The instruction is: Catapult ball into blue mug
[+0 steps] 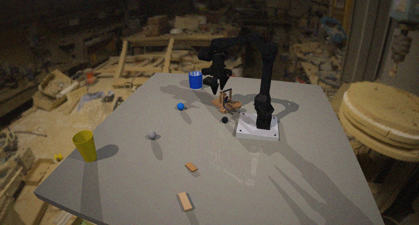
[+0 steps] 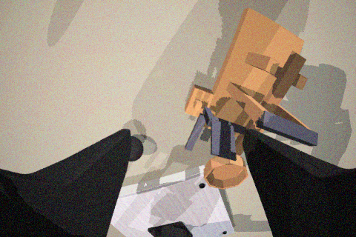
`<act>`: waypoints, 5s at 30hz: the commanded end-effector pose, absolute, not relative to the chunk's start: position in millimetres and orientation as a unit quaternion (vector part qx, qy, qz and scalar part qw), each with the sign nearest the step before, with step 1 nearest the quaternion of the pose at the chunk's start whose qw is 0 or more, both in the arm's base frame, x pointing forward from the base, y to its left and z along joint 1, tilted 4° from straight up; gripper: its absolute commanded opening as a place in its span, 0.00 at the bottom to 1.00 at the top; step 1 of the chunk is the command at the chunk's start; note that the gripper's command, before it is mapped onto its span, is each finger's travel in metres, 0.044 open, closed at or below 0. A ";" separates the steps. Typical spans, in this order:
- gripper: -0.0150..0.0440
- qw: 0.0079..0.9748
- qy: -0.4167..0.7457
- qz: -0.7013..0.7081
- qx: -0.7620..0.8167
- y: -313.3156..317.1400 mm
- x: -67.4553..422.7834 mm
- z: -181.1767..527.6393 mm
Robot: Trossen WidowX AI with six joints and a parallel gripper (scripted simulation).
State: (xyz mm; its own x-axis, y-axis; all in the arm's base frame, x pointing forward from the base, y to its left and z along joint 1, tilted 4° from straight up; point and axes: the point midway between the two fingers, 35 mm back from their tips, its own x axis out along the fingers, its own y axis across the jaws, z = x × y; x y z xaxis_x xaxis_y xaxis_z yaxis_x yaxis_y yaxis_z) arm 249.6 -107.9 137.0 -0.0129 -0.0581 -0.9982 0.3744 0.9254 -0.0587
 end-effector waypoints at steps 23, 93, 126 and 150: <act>0.76 0.699 0.715 -0.016 -0.016 -22.9 198.5 55.9; 0.25 0.688 0.725 -0.040 0.010 -27.4 200.5 142.1; 0.25 0.536 0.766 -0.229 0.271 -125.3 155.2 112.4; 0.25 0.536 0.765 -0.231 0.273 -129.0 154.5 86.9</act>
State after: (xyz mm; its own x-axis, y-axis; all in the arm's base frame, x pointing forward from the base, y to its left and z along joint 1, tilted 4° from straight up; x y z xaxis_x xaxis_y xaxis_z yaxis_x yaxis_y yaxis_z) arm 154.3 -128.9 85.9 -0.2776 0.1693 -0.9456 0.6649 0.7443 -0.0620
